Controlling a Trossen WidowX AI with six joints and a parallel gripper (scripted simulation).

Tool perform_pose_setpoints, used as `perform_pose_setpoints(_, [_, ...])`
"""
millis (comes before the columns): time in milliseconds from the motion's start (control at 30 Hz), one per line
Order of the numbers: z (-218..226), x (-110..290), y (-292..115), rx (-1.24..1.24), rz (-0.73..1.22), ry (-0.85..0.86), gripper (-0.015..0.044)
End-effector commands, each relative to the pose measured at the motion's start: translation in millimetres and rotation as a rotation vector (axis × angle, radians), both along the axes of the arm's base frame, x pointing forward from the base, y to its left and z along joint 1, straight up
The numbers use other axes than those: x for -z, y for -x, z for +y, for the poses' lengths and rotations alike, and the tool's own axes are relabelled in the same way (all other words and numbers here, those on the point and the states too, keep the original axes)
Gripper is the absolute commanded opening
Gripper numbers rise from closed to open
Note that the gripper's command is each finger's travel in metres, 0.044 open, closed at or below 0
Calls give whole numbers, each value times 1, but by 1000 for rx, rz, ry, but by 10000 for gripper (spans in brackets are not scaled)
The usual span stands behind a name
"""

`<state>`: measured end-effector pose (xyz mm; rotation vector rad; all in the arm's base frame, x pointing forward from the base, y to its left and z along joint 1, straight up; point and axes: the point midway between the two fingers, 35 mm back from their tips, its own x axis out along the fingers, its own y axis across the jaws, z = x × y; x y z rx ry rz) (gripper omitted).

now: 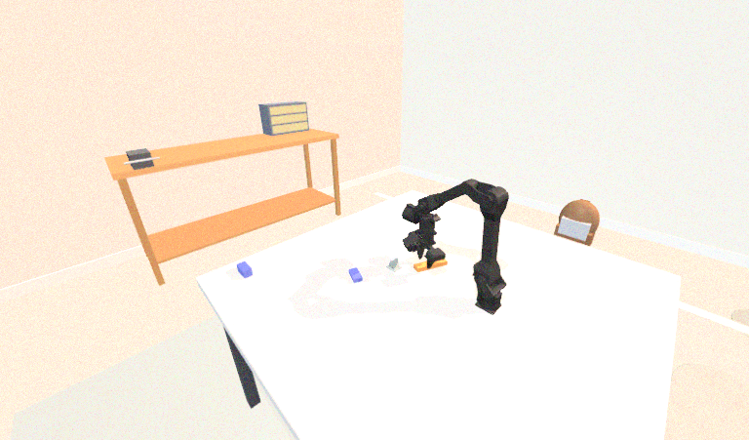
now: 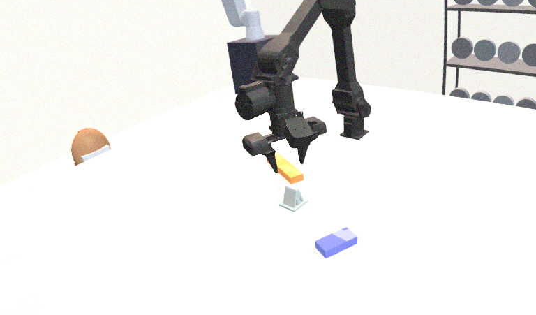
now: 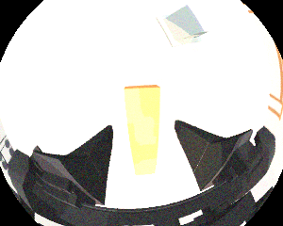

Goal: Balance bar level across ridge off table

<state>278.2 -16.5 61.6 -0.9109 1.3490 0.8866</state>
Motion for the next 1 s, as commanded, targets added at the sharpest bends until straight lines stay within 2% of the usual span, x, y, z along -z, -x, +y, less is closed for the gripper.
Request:
perform_pose_setpoints(0, [0,7,0,-5,1,4,315])
perform_pose_setpoints(600, [0,14,0,-5,1,4,315])
perform_pose_setpoints(800, [0,14,1,0,3,0,157])
perform_pose_setpoints(967, [0,14,1,0,3,0,124])
